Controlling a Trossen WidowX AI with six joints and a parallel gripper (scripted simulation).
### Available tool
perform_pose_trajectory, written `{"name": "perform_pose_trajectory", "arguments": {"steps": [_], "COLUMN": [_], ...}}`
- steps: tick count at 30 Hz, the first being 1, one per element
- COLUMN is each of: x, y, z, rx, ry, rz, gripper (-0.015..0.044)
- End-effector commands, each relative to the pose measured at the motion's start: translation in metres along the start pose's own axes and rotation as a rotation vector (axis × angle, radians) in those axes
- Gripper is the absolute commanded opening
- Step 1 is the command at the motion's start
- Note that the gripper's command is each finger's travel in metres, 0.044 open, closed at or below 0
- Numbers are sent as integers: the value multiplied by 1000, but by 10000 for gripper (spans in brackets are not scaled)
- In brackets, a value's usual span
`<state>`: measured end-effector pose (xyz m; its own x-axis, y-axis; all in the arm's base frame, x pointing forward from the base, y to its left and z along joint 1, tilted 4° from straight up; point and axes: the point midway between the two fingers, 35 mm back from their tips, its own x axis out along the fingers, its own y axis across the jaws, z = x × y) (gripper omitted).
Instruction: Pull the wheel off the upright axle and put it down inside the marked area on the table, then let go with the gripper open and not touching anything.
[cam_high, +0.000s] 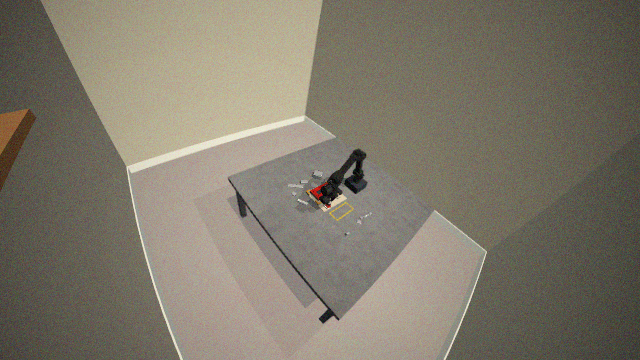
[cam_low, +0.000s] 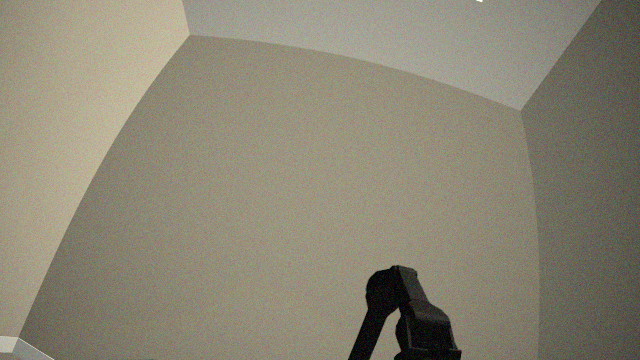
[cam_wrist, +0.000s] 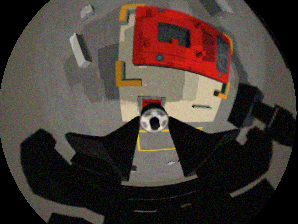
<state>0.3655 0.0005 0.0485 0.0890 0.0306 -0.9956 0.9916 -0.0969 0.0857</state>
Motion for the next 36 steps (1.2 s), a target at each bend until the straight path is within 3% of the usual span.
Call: {"name": "perform_pose_trajectory", "arguments": {"steps": [1, 36], "x": [-8, -20], "y": [-1, -1], "z": [0, 0], "rx": [-1, -1], "ry": [0, -2], "rz": [2, 2], "gripper": [0, 0]}}
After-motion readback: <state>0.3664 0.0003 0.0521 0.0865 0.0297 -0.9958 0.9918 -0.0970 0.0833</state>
